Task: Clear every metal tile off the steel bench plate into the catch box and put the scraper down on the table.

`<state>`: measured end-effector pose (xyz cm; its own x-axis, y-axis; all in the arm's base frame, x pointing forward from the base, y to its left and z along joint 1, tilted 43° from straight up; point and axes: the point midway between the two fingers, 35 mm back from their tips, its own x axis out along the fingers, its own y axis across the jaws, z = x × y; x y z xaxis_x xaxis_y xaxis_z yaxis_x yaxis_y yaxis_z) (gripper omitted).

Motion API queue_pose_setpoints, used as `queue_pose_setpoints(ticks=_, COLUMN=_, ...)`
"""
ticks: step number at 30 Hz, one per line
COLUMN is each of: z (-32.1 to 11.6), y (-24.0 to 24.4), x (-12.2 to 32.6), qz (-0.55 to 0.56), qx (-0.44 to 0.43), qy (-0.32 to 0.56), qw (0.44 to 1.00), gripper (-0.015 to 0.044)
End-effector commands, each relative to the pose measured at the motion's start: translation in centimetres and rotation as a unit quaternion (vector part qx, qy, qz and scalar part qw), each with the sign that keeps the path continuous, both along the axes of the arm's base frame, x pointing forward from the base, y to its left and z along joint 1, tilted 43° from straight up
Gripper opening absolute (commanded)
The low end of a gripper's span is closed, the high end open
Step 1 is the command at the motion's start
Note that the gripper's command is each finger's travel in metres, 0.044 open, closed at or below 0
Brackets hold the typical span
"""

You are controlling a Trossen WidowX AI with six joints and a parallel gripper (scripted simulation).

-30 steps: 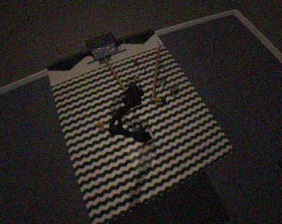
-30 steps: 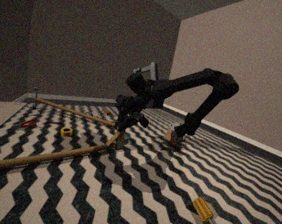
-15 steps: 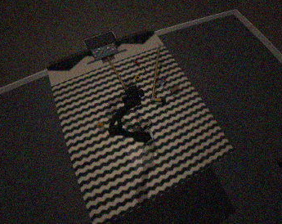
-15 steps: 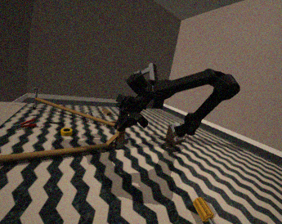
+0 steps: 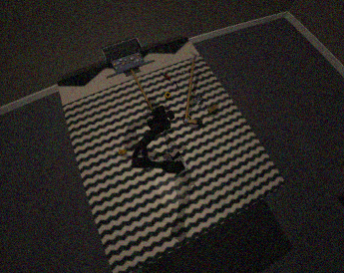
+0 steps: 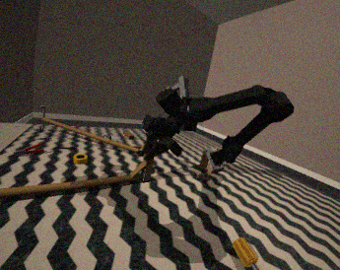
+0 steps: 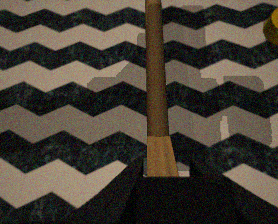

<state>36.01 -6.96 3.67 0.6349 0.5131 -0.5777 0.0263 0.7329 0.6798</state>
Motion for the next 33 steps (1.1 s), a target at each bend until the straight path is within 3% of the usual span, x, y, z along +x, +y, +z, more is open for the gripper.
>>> queue_pose_setpoints(ticks=1, z=0.4, y=-0.1, x=-0.7, qz=-0.001, qx=0.0, qy=-0.003, qw=1.0, gripper=0.0)
queue_pose_setpoints(ticks=33, z=-0.3, y=-0.3, x=-7.9, qz=-0.003, qx=0.001, qy=0.0, qw=1.0, gripper=0.0)
